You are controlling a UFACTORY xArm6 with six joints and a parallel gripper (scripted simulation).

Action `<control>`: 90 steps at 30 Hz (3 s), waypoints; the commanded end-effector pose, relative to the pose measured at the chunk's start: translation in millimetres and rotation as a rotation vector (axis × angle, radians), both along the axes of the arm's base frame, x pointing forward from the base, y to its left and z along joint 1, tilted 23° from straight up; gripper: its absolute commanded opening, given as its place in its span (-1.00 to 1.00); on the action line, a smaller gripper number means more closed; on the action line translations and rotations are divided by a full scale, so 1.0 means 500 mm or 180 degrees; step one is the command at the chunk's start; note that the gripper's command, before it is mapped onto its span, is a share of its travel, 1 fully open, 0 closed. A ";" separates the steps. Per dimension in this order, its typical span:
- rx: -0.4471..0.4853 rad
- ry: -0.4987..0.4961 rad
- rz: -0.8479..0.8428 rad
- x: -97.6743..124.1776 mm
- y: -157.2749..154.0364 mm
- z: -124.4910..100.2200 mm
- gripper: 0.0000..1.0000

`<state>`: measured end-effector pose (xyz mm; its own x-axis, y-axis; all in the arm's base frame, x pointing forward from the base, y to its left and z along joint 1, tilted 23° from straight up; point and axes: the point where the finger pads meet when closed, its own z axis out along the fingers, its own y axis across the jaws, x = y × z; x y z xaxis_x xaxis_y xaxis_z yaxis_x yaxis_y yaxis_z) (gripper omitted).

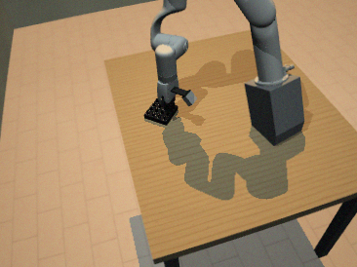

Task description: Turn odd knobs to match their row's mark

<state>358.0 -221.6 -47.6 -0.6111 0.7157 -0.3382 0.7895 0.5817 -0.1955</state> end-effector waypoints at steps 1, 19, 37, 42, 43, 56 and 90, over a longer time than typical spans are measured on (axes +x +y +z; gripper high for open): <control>-0.0003 -0.0007 0.0002 0.002 0.000 0.002 -0.84; -0.0003 -0.0006 0.0004 0.002 0.000 0.002 -0.84; -0.0015 0.0074 0.0196 0.002 0.000 0.002 -0.84; -0.0025 0.0140 0.0353 0.002 0.000 0.002 -0.84; -0.0027 0.0156 0.0390 0.002 0.000 0.002 -0.84; -0.0062 0.0387 0.0939 0.002 0.000 0.002 -0.84; -0.0202 0.1325 0.3169 0.002 0.000 0.002 -0.84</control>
<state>357.8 -221.5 -47.7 -0.9951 -0.0925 -0.0348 -0.0710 0.9144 -0.3986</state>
